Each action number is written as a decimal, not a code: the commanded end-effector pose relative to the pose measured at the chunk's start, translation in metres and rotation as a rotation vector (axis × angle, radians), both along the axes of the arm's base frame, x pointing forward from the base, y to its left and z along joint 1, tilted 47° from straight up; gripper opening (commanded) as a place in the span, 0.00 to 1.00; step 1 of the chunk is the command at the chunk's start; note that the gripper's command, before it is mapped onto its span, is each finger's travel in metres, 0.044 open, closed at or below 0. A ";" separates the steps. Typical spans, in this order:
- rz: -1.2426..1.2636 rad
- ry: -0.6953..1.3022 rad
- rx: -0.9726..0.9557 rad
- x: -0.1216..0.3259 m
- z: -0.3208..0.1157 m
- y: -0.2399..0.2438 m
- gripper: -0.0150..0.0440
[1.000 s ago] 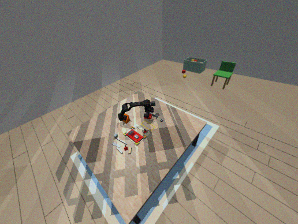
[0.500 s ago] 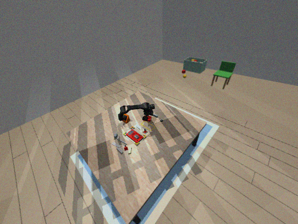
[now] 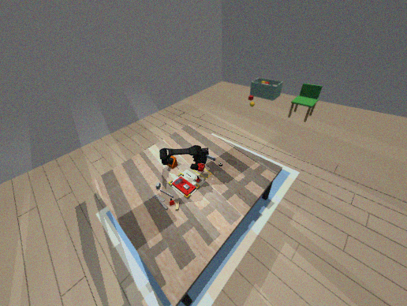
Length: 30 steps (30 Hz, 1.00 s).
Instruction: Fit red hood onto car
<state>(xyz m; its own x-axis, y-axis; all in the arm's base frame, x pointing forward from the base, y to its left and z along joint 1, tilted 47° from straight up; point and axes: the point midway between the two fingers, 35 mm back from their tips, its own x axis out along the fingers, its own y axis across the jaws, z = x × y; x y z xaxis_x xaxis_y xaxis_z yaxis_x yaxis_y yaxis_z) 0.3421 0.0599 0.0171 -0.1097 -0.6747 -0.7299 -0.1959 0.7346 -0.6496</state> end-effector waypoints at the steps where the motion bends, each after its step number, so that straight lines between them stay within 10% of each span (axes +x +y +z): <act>1: -0.016 -0.027 -0.006 0.003 0.016 -0.012 0.25; 30: -0.205 -0.224 -0.084 -0.003 0.115 -0.114 0.25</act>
<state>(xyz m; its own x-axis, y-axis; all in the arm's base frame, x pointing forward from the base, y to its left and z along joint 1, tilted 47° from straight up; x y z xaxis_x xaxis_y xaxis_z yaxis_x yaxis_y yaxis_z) 0.3425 -0.0448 0.1202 -0.0965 -0.7071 -0.7005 0.0839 0.6955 -0.7136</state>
